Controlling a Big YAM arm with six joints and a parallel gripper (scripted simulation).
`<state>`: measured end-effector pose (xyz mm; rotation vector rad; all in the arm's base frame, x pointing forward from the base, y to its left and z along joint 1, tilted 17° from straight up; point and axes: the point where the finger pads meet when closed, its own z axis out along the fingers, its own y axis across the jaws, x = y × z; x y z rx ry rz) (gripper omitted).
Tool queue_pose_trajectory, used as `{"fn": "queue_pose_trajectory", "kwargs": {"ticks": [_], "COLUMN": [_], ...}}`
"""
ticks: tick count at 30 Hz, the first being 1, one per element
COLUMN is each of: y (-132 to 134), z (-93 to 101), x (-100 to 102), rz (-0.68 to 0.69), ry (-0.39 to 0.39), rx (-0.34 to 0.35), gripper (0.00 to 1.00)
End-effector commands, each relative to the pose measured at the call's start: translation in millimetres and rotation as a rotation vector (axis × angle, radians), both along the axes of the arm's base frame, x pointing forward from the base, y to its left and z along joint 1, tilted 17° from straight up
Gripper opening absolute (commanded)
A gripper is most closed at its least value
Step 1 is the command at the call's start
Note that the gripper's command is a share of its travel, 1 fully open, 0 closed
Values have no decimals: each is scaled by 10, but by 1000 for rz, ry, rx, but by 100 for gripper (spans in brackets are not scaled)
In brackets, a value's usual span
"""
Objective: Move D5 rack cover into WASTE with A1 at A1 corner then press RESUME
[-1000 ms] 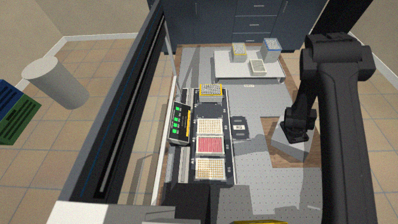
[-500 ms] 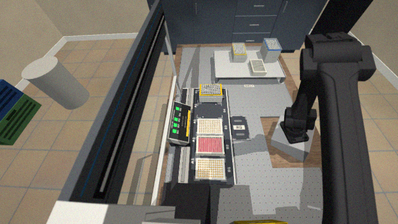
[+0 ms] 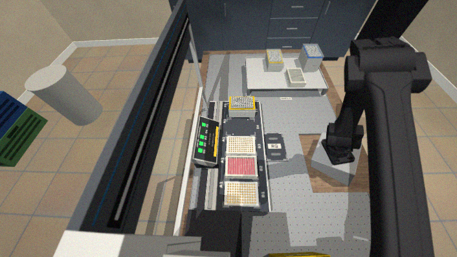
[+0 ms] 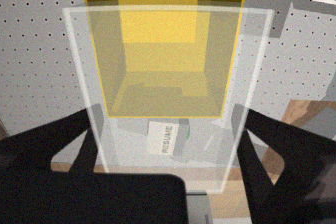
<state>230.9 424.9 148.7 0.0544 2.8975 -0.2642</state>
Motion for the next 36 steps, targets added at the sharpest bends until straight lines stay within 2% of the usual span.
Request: {"fn": "queue_pose_trajectory", "kwargs": {"ticks": [1,9,28,36], "y": [218,218,252,253], "z": [331,331,190,210], "x": [39,39,16,17], "rz": [2,2,5,5], "ry": [-35,-35,-23,-24], "rx": [80,80,52,55], "gripper": [0,0,0,0]}}
